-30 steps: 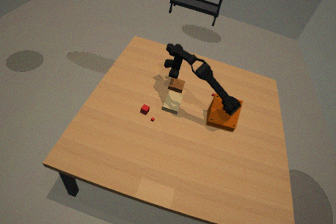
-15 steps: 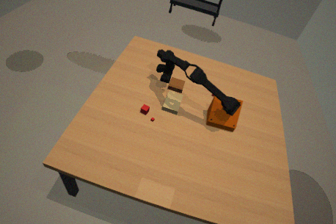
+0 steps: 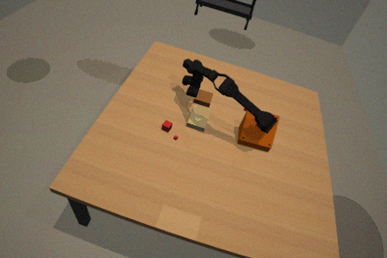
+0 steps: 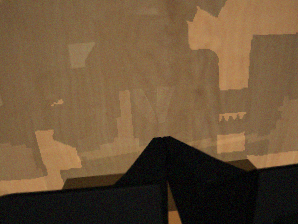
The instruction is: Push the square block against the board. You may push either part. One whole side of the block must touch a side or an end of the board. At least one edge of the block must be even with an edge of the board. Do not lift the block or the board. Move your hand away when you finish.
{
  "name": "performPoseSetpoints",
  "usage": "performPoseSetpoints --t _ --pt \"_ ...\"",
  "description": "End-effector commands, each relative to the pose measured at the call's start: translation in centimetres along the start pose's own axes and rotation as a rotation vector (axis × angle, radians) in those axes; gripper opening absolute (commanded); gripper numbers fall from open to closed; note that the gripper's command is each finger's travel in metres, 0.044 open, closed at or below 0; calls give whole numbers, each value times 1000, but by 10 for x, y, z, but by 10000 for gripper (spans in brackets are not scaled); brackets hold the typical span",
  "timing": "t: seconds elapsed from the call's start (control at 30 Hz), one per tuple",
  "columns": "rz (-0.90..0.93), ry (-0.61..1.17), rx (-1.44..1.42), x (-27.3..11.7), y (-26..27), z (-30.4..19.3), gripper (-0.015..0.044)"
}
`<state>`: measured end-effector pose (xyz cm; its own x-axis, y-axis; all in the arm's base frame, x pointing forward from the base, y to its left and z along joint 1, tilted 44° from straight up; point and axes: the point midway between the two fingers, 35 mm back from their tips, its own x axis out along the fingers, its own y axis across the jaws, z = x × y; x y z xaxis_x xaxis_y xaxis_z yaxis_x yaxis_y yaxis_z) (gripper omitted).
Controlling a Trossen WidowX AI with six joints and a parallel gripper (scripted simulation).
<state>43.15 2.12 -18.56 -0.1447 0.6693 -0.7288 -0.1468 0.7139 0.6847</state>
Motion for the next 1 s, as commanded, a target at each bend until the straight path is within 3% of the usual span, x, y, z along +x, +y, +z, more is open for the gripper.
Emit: performPoseSetpoints --t 0.0,0.63,0.97 --pt "1 3 -4 1 0 -7 0" --pt "1 4 -3 2 1 -35 0" --pt "1 3 -3 1 -1 -23 0"
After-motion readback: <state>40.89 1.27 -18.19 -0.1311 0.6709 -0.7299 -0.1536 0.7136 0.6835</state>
